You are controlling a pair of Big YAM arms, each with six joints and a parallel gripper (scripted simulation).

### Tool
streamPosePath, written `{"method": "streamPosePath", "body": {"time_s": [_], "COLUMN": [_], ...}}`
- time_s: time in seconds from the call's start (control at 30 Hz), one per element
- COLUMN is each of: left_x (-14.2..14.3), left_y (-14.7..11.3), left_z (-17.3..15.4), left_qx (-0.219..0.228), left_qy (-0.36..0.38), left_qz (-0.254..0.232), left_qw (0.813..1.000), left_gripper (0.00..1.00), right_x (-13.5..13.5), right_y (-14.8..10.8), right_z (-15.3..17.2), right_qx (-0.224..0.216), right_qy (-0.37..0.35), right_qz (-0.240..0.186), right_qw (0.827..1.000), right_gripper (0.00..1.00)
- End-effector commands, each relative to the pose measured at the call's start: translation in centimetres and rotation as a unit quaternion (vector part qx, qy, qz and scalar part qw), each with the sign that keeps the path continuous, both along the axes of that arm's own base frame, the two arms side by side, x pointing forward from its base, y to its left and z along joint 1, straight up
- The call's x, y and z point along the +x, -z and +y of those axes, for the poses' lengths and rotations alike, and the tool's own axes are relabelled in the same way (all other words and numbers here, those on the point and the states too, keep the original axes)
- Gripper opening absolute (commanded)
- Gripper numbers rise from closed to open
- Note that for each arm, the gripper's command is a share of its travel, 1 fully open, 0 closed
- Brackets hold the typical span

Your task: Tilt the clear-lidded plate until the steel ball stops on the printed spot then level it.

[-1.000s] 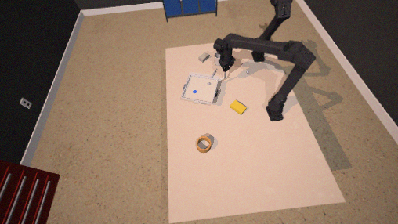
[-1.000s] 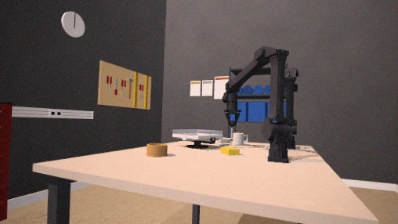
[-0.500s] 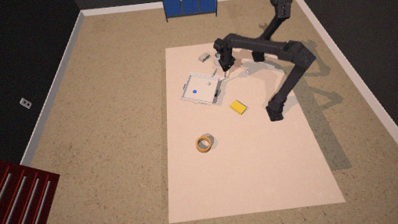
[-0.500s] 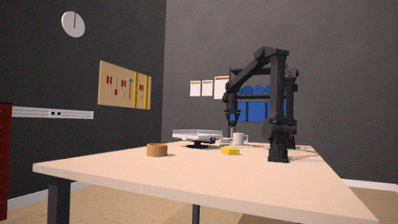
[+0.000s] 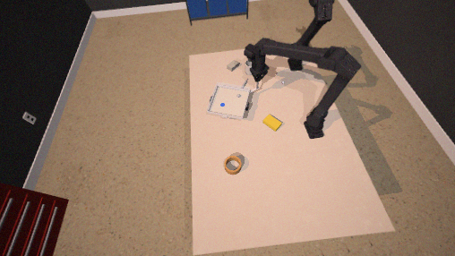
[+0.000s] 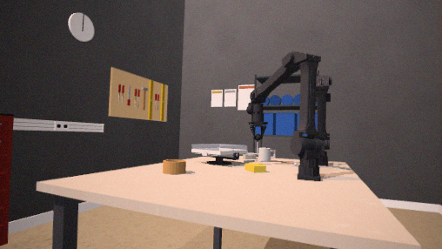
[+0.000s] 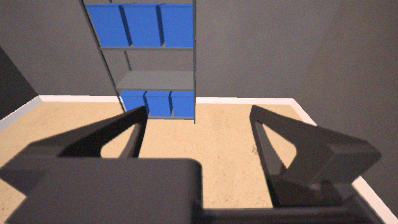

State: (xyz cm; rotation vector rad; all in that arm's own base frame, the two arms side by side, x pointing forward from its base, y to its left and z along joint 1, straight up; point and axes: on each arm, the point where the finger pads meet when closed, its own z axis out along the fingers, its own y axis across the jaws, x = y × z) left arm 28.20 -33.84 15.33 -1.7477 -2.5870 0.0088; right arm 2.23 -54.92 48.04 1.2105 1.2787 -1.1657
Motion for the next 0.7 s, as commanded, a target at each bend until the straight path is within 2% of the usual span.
{"method": "streamPosePath", "body": {"time_s": [0.0, 0.67], "left_x": [2.29, 2.36], "left_y": [-3.17, -2.64], "left_z": [-1.26, -1.59], "left_qx": [-0.024, -0.022], "left_qy": [0.001, 0.003], "left_qz": [-0.03, -0.028], "left_qw": [0.999, 0.999], "left_gripper": [0.0, 0.0], "right_x": [-0.52, -0.52], "right_y": [-2.02, -2.02], "right_z": [0.46, 0.46], "right_qx": [-0.026, -0.026], "right_qy": [0.004, 0.004], "right_qz": [-0.008, -0.008], "right_qw": [1.0, 1.0], "right_gripper": [1.0, 1.0]}}
